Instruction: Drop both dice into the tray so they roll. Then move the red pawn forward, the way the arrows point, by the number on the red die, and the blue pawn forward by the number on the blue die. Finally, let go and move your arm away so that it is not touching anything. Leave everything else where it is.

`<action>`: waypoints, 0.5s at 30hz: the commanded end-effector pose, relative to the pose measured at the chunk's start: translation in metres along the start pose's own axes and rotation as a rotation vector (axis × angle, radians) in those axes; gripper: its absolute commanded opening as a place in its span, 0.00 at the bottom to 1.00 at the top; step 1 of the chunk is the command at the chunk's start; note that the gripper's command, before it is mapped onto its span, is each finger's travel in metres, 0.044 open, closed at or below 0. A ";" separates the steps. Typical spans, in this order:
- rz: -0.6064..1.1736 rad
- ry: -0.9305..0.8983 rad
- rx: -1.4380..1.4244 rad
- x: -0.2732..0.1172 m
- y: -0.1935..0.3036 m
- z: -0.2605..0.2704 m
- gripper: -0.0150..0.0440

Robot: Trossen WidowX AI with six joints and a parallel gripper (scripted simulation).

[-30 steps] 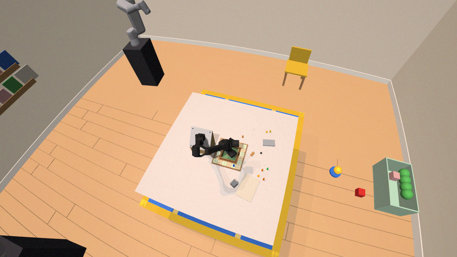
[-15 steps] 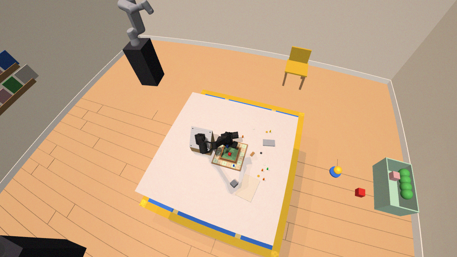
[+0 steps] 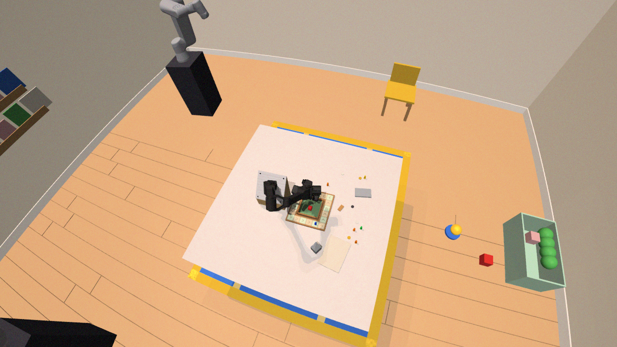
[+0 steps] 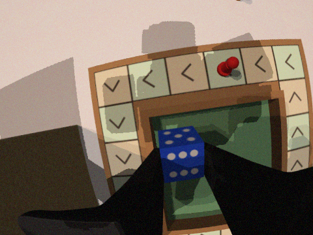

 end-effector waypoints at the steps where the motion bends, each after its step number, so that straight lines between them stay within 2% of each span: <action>1: -0.133 -0.007 -0.009 0.005 0.006 0.004 0.25; 15: -0.550 0.166 -0.037 0.013 0.025 0.012 0.25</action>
Point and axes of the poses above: the point midway between the two fingers, 35 mm back from their tips, its own x axis out along the fingers, its own z axis across the jaws, y = z × x, the point moved 5 cm from there along -x, back along the fingers, and after that the axes turned 8 degrees about -x, right-handed, at the moved point
